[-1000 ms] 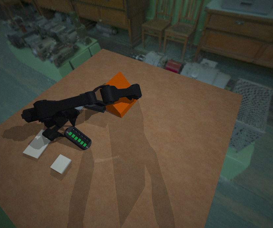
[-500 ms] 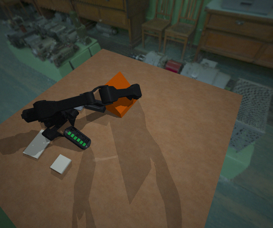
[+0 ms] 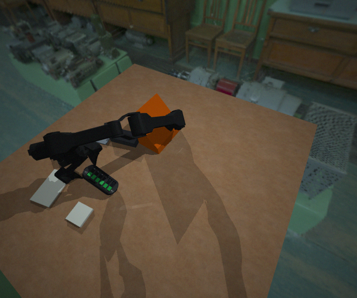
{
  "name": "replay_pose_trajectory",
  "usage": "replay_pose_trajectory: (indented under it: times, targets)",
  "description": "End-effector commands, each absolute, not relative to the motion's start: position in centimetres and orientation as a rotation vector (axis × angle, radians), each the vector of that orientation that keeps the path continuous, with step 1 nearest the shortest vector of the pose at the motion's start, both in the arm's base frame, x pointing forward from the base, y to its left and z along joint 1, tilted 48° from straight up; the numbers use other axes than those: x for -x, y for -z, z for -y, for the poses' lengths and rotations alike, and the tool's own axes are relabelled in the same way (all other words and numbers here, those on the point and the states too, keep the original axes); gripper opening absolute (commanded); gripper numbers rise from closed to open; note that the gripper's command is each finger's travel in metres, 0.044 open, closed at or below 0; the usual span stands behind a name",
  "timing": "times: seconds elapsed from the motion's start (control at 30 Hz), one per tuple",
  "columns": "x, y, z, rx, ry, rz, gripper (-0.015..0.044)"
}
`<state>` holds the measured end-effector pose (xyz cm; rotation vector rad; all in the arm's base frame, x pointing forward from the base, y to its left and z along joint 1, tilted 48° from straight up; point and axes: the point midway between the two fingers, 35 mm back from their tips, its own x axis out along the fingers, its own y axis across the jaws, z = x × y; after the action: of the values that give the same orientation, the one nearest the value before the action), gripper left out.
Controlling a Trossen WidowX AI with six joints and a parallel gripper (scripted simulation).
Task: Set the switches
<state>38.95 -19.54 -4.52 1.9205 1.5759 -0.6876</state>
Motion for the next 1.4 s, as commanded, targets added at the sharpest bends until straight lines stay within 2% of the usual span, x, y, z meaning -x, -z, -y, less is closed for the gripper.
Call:
replay_pose_trajectory:
  times: [0.0, 1.37]
  targets:
    - [-39.2, 5.3, 18.6, -1.913, 0.679, -1.607, 0.0338]
    - [-39.6, 8.3, 17.8, -1.913, 0.678, -1.607, 0.0338]
